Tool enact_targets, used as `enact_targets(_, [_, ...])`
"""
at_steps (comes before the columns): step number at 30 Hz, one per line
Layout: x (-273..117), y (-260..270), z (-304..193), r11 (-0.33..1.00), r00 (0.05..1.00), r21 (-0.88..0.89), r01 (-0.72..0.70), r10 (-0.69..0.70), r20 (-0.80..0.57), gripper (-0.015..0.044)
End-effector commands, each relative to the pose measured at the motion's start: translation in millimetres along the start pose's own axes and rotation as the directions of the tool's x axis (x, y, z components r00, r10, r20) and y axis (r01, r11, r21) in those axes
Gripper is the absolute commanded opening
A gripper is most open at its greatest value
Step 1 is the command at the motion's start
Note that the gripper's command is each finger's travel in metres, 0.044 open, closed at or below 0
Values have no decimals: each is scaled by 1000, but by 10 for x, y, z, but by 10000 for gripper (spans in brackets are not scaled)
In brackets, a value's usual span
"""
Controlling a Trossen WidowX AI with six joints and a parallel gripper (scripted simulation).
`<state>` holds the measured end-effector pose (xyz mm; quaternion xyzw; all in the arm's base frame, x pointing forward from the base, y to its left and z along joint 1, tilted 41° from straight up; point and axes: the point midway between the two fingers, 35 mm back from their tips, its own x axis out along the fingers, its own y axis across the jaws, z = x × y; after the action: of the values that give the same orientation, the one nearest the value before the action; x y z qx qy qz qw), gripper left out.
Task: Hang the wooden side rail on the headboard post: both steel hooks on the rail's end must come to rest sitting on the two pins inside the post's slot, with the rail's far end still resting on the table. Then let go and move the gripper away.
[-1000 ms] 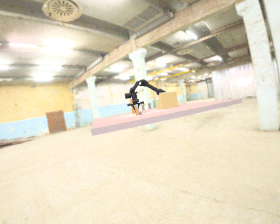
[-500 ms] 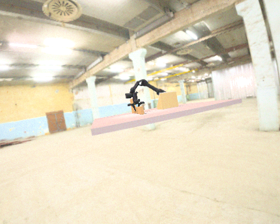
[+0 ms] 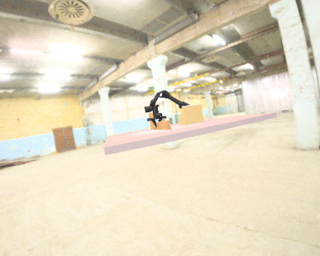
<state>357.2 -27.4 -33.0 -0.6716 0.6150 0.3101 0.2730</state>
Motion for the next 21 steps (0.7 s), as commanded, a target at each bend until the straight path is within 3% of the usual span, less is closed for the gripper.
enact_targets(1, [0,0,0,1000,1000,0,0,0,0,0])
enact_targets(21, [-17,0,0,1000,1000,-23,-5,5,0,0])
